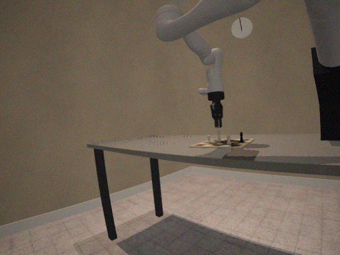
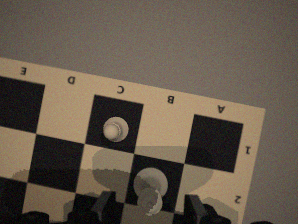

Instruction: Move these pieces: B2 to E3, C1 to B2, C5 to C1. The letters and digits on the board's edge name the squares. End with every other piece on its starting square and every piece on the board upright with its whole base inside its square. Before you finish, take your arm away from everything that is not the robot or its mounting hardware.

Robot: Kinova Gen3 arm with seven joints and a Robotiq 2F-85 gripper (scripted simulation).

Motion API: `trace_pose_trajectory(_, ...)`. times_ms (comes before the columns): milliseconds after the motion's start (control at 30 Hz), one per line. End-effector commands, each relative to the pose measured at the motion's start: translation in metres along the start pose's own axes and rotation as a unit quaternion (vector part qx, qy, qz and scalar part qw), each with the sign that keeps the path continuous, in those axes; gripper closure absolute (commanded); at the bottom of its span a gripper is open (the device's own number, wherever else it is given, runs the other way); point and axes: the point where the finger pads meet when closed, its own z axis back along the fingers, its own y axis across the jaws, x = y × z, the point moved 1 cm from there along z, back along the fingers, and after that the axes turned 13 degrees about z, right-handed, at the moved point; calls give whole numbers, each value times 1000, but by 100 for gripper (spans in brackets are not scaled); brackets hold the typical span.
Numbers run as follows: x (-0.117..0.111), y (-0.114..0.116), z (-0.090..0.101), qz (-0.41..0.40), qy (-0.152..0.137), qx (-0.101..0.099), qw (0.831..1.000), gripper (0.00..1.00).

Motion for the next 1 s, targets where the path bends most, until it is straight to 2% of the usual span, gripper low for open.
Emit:
trace_pose_trajectory(0, 0, 1, 1, 0, 1, 1, 1000, 59)
trace_pose_trajectory(367, 0, 1, -2, 0, 1, 1, 1000, 59)
trace_pose_trajectory(967, 0, 1, -35, 0, 1, 1, 1000, 59)
